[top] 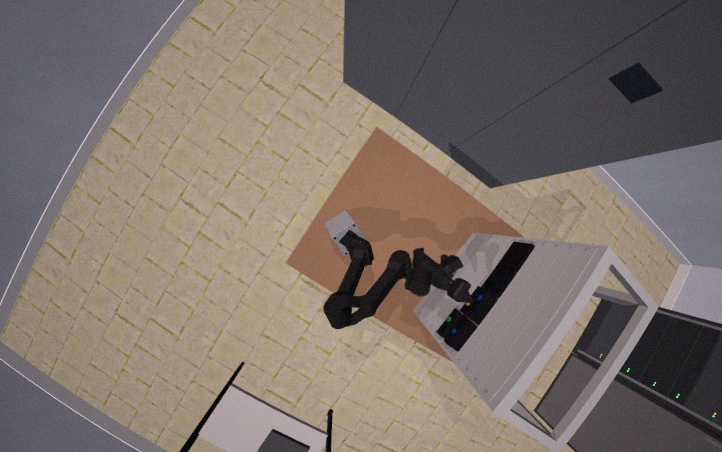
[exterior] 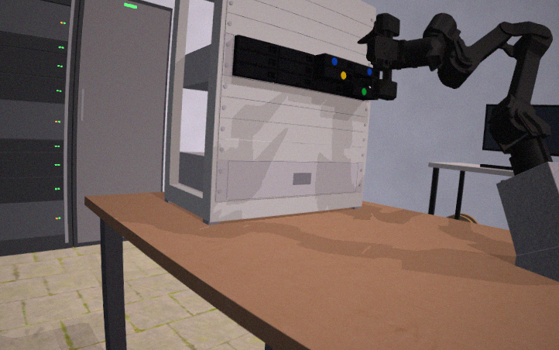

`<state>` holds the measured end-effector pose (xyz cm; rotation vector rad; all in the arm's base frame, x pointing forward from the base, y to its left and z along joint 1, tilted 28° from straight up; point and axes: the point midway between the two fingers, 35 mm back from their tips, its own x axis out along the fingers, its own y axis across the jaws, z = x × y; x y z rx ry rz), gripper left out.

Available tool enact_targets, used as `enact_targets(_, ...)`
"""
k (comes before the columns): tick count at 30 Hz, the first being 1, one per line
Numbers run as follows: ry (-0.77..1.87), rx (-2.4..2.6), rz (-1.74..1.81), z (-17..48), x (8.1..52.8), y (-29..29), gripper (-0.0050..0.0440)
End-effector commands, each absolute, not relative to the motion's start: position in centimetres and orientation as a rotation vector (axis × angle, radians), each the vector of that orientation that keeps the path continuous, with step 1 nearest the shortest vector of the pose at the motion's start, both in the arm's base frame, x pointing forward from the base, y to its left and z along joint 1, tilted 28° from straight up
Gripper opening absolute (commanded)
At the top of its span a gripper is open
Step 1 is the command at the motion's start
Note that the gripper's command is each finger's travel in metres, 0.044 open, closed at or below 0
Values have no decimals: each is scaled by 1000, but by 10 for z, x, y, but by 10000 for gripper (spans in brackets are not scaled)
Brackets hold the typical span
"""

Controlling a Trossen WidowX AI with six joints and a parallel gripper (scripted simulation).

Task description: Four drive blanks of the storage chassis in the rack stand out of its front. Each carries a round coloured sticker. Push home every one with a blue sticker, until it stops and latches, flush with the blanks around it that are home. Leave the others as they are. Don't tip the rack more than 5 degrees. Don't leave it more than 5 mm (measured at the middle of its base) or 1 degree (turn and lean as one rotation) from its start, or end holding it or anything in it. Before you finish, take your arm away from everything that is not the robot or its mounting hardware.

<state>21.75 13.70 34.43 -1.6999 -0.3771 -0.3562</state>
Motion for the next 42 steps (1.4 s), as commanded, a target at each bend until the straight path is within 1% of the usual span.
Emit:
enact_targets(1,-376,-1685,-367,349,217,134,440)
enact_targets(13,-376,-1685,-367,350,218,121,440)
enact_targets(42,-376,-1685,-367,353,222,46,440)
